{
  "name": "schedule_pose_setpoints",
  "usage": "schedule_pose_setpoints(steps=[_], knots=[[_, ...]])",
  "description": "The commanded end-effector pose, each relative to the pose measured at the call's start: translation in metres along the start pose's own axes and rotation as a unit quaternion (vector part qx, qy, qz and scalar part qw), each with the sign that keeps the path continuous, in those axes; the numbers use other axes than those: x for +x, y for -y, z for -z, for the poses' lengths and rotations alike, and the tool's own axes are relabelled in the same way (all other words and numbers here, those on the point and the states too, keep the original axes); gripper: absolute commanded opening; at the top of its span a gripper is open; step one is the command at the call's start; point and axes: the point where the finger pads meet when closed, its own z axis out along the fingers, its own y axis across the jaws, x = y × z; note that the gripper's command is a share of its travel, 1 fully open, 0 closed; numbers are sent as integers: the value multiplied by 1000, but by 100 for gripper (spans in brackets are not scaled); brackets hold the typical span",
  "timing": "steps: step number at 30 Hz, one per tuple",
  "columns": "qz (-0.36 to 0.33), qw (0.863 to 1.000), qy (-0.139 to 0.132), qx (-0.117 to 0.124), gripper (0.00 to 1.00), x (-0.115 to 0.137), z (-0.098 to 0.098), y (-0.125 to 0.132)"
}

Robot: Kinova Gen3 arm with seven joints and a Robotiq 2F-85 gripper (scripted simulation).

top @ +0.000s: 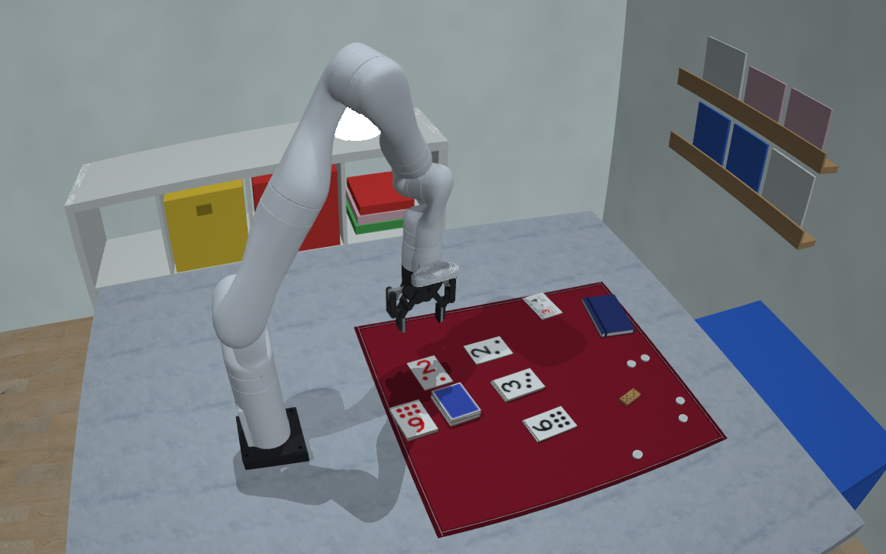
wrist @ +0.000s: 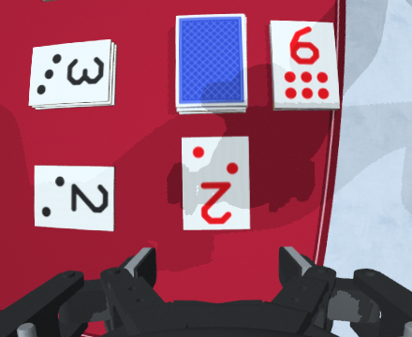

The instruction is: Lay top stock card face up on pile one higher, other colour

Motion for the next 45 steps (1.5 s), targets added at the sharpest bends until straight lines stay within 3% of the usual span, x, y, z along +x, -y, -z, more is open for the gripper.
schedule_pose_setpoints(steps=[1,26,35,45], knots=[[0,1000,0,1,85,0,1,0],[-15,1000,0,-1,85,0,0,0],[-53,999,0,-5,85,2,-2,-3],[-163,987,-3,-15,85,4,-7,-8]])
